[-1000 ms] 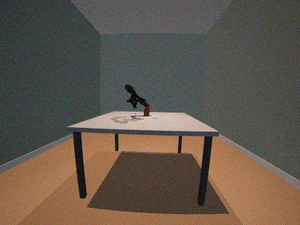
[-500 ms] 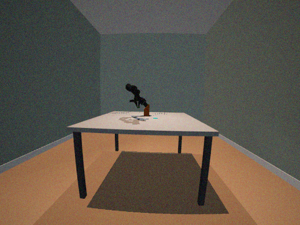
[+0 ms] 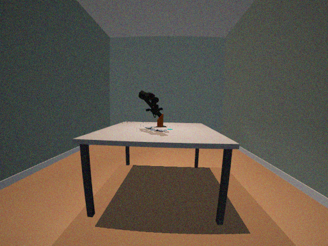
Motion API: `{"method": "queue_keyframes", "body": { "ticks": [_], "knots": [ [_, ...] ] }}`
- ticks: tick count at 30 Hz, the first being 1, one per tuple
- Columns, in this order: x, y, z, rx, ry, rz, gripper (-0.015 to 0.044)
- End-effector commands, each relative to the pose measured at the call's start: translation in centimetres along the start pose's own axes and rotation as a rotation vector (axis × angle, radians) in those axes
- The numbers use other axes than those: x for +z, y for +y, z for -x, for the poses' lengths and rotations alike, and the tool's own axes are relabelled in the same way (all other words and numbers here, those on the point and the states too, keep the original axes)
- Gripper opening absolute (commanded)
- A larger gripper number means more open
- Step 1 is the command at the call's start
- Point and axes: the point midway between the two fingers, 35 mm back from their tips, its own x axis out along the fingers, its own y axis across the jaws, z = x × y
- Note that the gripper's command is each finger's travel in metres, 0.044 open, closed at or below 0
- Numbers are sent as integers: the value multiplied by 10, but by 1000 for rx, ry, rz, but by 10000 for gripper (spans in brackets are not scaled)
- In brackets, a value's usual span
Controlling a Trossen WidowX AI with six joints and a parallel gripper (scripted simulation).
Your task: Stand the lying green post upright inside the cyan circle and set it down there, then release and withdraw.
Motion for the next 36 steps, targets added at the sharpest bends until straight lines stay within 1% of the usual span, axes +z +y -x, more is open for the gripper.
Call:
{"method": "queue_keyframes", "body": {
  "ticks": [1, 18, 36],
  "knots": [
    [3, 12, 0, 5, 0, 67, 22],
    [4, 67, -1, -3, 11, 384, 22],
    [-6, 123, -4, -26, 29, 714, 22]
  ]
}}
